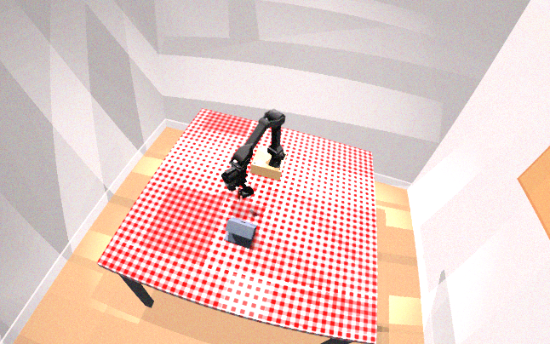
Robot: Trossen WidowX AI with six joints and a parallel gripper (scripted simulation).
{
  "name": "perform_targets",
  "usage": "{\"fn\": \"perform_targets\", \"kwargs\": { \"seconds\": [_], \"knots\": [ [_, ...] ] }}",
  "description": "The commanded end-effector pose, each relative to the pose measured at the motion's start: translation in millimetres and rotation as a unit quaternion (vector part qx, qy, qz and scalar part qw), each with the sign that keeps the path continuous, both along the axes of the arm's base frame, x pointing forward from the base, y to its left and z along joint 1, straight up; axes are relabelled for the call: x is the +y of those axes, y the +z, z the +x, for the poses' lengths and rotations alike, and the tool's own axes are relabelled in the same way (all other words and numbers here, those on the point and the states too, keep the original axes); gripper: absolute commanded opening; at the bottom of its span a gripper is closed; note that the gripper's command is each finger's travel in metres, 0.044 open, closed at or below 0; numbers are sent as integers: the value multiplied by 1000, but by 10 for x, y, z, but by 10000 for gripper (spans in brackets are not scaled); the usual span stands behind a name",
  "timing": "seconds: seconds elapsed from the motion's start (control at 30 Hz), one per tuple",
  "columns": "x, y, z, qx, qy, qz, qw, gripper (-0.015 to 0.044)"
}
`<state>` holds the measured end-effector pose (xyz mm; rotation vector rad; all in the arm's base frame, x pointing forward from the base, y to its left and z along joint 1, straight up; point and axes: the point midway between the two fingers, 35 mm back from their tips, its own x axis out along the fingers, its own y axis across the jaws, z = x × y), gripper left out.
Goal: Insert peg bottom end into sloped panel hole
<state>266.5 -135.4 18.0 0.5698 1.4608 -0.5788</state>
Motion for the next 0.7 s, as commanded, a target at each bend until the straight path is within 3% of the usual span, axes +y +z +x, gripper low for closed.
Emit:
{"fn": "perform_targets", "kwargs": {
  "seconds": [0.0, 0.3, 0.67],
  "knots": [
    [12, -99, -35, 5, -2, 1, 1000, 440],
    [14, -138, -40, 5, -2, 1, 1000, 440],
    [6, -109, -14, 2, 0, 1, 1000, 151]
  ]
}}
